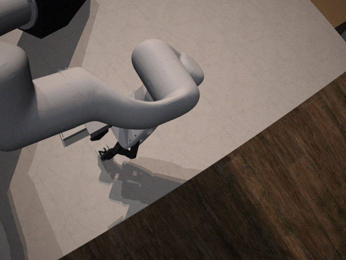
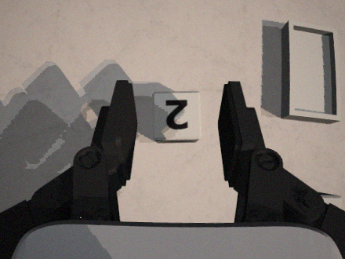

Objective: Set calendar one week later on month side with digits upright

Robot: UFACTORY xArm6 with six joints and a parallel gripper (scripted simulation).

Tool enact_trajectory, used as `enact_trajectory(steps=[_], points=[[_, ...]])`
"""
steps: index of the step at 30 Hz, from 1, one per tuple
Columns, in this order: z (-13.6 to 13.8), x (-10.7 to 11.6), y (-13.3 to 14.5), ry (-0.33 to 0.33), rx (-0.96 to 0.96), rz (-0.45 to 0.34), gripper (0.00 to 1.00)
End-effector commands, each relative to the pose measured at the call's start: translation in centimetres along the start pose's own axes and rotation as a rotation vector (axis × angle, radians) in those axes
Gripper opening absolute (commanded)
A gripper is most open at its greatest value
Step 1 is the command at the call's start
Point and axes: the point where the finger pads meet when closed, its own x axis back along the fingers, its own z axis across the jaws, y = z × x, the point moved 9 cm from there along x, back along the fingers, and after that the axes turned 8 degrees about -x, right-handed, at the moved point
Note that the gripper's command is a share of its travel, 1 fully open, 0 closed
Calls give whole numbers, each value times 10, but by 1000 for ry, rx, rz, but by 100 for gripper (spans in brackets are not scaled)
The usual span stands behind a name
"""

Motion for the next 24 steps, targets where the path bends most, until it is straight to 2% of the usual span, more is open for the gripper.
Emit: enact_trajectory(steps=[1, 24], points=[[0, -2, 4, 0, -3, -2, 49], [4, -24, 35, 0, -3, -2, 49]])
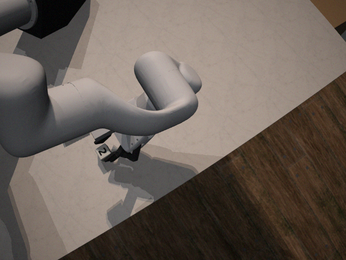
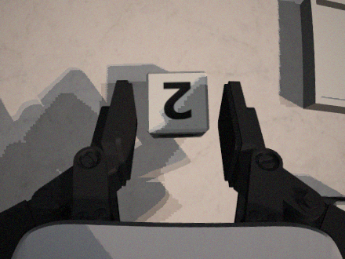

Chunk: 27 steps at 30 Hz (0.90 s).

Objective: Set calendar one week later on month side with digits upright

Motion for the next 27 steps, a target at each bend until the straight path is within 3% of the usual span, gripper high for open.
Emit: enact_trajectory(steps=[1, 27], points=[[0, -2, 4, 0, -3, -2, 49], [1, -7, 11, 0, -3, -2, 49]])
